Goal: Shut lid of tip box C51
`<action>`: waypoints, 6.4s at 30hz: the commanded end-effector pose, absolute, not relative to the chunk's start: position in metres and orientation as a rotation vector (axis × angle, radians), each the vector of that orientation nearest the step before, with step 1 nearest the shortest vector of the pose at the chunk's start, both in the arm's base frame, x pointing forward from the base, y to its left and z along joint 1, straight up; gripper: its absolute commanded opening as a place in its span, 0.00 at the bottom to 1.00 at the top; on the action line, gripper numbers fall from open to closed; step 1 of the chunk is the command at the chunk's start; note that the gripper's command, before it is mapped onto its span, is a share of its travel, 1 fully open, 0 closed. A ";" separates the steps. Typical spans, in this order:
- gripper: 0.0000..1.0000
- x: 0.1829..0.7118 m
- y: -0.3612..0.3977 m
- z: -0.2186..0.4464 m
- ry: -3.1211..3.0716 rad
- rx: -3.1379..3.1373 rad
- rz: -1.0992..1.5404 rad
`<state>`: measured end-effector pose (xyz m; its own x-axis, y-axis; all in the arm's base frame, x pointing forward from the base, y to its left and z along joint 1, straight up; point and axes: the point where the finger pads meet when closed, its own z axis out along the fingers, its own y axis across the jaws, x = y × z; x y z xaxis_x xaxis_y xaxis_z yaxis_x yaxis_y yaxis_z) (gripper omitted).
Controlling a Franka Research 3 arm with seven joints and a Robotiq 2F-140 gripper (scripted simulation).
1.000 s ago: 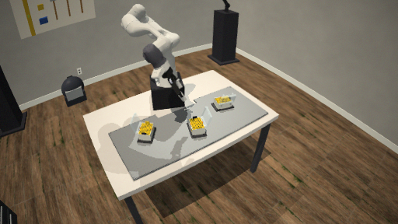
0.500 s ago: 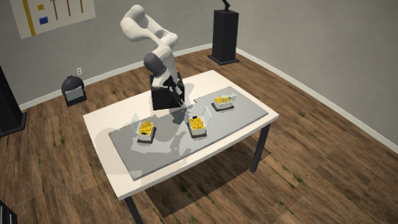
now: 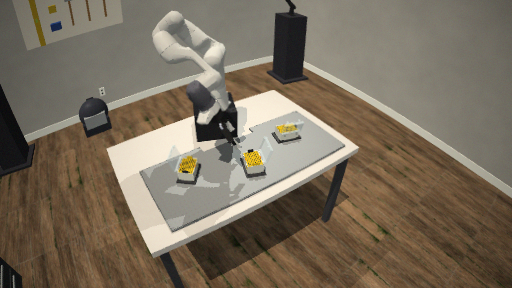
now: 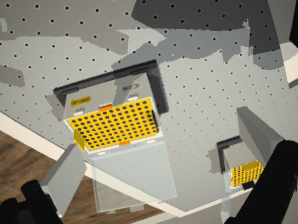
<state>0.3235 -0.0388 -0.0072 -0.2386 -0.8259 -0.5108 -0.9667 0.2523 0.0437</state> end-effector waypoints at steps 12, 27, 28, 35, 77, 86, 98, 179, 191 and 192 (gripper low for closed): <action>1.00 0.335 -0.045 -0.056 2.128 -1.639 0.445; 1.00 0.335 -0.045 -0.056 2.128 -1.639 0.445; 1.00 0.335 -0.045 -0.056 2.128 -1.639 0.445; 1.00 0.335 -0.045 -0.056 2.128 -1.639 0.445; 1.00 0.335 -0.045 -0.056 2.128 -1.639 0.445; 1.00 0.335 -0.045 -0.056 2.128 -1.639 0.445; 1.00 0.335 -0.045 -0.056 2.128 -1.639 0.445; 1.00 0.340 -0.059 0.110 2.230 -1.661 0.405; 1.00 0.361 -0.112 0.091 2.639 -1.723 0.217; 1.00 0.361 -0.112 0.091 2.639 -1.723 0.217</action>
<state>0.3586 -0.1083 0.0923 -0.3092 -0.9448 -0.1085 -0.9488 0.2987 0.1025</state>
